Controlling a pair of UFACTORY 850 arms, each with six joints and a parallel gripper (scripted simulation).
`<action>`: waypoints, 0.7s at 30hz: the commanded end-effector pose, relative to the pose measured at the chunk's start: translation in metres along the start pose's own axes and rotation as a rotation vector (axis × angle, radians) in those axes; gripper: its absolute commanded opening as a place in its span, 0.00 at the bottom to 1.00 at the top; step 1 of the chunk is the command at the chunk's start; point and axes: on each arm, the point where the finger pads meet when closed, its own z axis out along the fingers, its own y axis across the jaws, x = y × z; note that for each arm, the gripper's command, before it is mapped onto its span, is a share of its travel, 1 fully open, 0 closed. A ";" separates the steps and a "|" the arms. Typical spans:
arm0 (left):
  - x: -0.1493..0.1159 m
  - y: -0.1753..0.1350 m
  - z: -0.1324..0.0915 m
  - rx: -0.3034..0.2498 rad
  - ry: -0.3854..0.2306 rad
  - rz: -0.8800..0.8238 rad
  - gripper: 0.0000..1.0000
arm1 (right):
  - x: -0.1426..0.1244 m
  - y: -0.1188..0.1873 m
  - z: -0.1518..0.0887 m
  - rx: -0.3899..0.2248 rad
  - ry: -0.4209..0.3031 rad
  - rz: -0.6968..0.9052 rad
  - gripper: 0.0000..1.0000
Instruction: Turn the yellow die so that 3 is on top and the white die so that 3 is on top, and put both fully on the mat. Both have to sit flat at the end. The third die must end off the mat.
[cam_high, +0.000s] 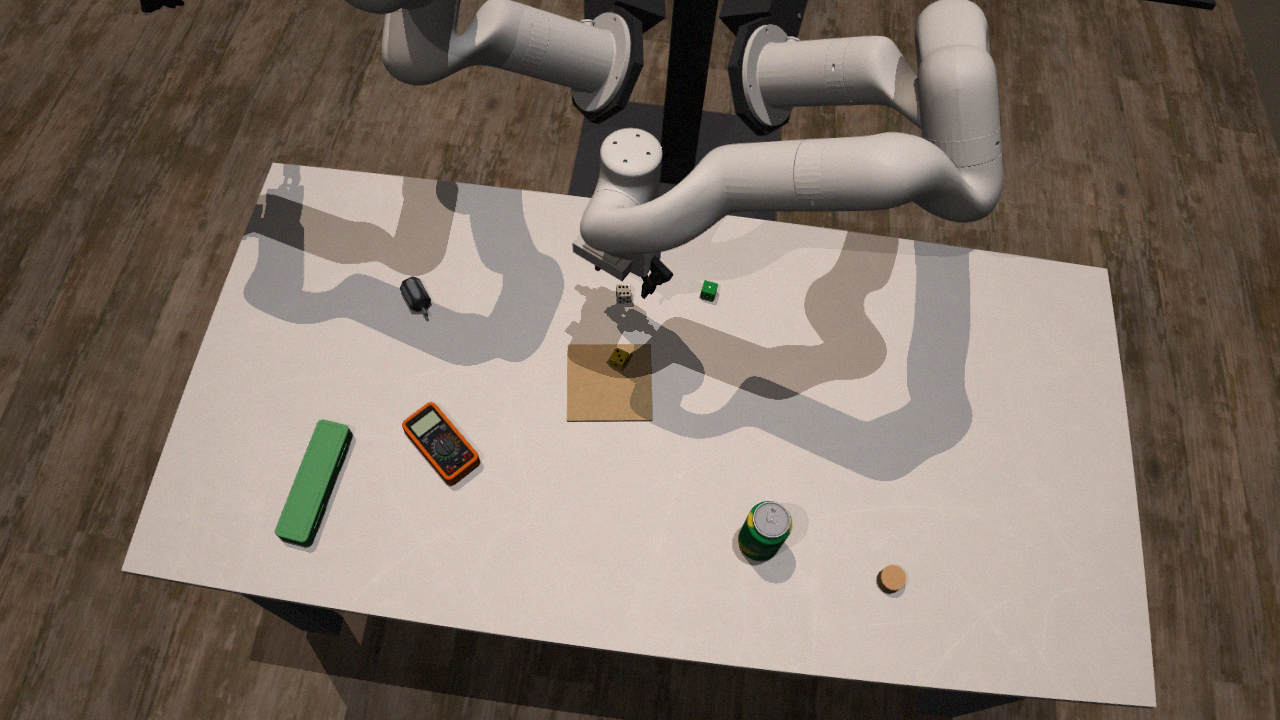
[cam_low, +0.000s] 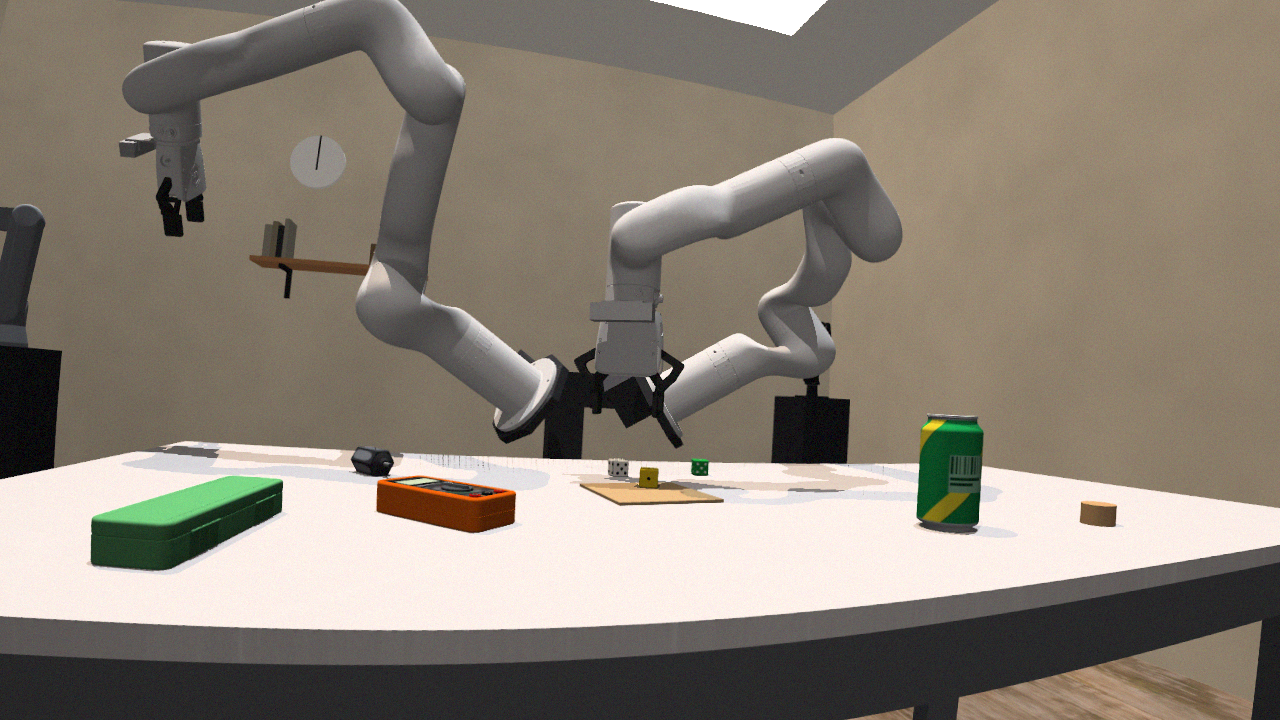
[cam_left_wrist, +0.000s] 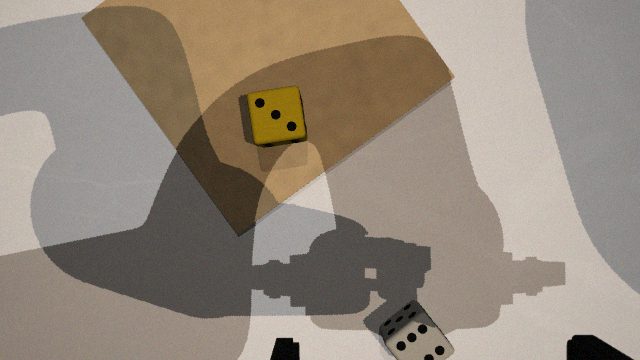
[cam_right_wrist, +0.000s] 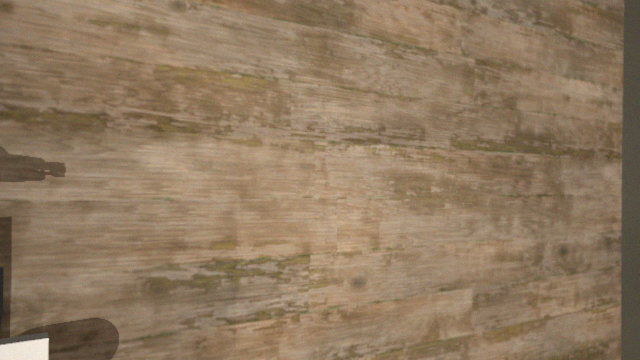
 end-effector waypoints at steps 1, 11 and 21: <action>-0.003 0.002 -0.001 -0.003 -0.007 0.173 1.00 | 0.000 0.000 -0.001 0.000 0.002 0.000 1.00; -0.009 0.004 0.000 -0.003 -0.007 0.433 1.00 | 0.000 0.000 -0.001 0.000 0.002 0.000 1.00; -0.015 0.006 0.000 -0.004 -0.007 0.715 1.00 | 0.000 0.000 -0.001 0.000 0.002 0.000 1.00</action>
